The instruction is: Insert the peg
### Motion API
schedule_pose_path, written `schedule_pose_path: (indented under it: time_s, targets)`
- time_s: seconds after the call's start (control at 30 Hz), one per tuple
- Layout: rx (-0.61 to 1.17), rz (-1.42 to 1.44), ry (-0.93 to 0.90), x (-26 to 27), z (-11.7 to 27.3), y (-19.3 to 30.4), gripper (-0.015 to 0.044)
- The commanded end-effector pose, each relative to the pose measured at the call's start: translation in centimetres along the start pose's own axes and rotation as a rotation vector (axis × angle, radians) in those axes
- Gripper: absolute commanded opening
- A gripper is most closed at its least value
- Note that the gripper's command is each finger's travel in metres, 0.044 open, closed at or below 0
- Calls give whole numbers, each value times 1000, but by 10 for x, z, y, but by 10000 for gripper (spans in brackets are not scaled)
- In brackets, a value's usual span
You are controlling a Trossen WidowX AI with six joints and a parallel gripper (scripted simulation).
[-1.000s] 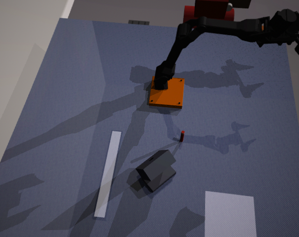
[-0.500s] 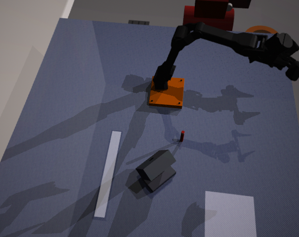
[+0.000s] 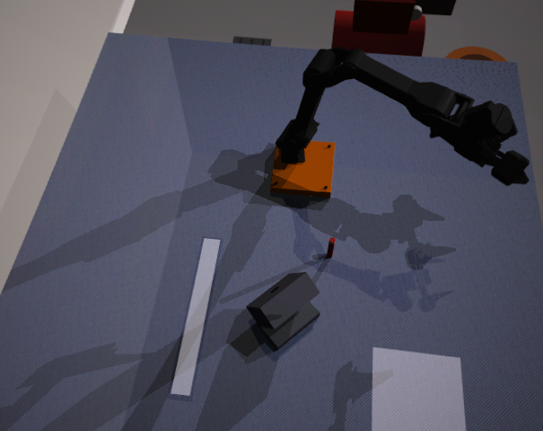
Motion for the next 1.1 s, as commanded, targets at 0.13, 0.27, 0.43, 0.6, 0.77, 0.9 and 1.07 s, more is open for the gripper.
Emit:
schedule_pose_path:
  time_s: [0.13,0.27,0.43,0.6,0.77,0.9,1.07]
  targets:
    - [141,92,-3,-11,10,44,440]
    - [212,141,-18,-15,17,66,440]
    - [296,199,-48,-19,27,94,440]
    - [375,253,-90,-20,38,120,440]
    - [447,305,-143,-20,50,146,440]
    - [498,343,-192,-19,61,165,440]
    - [553,387,-263,-15,75,189,440]
Point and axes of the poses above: the point midway between the two fingers, 35 mm back from their tips, its own z axis back along the fingers, its own x axis across the jaws, y = z × x, the point moved 8 cm from there along z, back along the fingers, and after that the axes turned 7 degrees about -z, right-handed, at the moved point
